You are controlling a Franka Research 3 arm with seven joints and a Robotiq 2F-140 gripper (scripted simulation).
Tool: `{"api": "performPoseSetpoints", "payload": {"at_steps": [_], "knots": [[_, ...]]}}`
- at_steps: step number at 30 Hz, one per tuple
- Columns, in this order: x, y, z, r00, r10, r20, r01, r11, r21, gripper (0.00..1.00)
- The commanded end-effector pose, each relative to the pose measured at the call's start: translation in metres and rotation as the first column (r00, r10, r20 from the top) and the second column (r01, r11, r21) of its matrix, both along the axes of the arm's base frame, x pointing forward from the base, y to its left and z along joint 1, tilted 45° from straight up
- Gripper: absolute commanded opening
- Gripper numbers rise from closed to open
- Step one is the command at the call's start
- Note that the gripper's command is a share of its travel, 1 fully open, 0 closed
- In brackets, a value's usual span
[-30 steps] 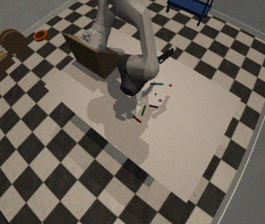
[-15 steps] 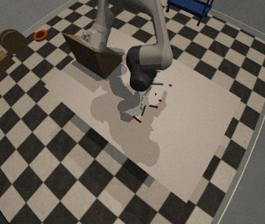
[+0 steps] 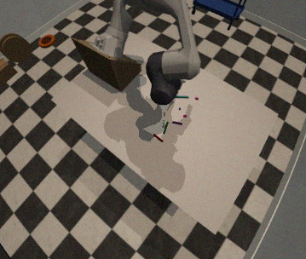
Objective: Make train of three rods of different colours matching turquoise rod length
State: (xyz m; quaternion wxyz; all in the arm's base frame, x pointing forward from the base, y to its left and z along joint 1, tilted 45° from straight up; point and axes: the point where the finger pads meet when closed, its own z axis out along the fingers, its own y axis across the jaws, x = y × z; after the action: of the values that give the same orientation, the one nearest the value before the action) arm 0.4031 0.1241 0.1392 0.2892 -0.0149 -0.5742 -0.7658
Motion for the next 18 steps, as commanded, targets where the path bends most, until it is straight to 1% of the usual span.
{"api": "performPoseSetpoints", "payload": {"at_steps": [1,5,6,18], "knots": [[-0.0006,0.0003,-0.0010,1.000,-0.007,0.016,0.007,1.000,0.002,1.00],[-0.0006,0.0003,-0.0010,1.000,-0.007,0.016,0.007,1.000,0.002,1.00],[-0.0023,-0.0021,-0.0055,0.993,0.020,0.119,-0.015,0.999,-0.048,1.00],[-0.0023,-0.0021,-0.0055,0.993,0.020,0.119,-0.015,0.999,-0.048,1.00]]}}
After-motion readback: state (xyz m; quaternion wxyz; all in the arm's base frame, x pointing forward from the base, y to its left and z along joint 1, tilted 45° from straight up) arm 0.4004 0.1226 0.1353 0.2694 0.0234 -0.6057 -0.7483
